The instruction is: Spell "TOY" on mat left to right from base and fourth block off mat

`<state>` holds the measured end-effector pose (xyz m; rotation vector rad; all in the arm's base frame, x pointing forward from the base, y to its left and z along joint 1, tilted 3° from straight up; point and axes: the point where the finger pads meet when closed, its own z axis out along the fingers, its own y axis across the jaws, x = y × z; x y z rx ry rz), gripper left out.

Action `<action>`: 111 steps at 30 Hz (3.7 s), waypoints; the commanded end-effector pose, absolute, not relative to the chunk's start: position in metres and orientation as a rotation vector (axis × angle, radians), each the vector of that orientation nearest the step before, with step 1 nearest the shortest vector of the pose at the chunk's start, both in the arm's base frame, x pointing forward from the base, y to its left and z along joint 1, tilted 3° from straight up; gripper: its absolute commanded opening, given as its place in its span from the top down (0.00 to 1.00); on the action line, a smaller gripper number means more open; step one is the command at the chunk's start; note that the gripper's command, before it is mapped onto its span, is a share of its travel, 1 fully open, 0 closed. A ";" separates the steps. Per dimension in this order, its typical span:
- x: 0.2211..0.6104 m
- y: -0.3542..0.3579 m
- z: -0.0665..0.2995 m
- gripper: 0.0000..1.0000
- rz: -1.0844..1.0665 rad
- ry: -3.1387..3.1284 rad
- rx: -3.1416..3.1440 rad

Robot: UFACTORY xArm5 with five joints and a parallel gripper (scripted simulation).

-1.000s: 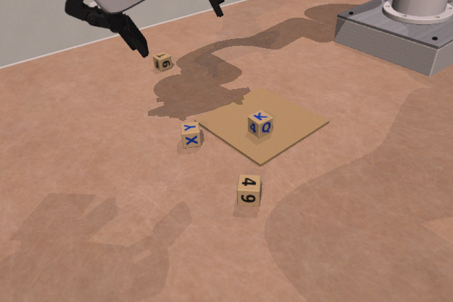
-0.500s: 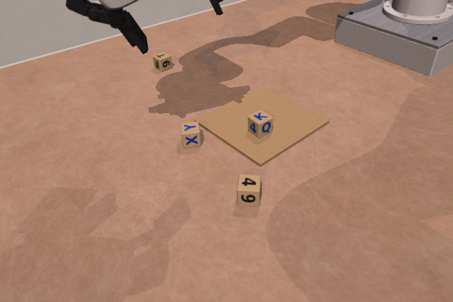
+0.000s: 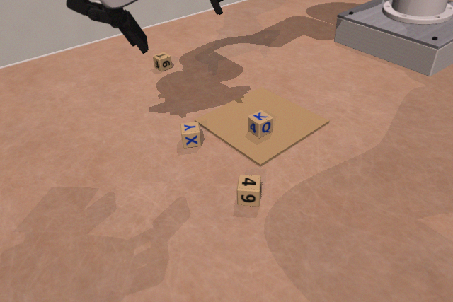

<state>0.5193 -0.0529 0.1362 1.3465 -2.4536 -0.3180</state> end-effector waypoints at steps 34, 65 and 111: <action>0.520 -0.053 0.138 0.00 -0.315 -2.457 1.348; 0.541 -0.053 0.142 0.00 -0.308 -2.434 1.450; 0.597 -0.050 0.155 0.00 -0.271 -2.326 1.775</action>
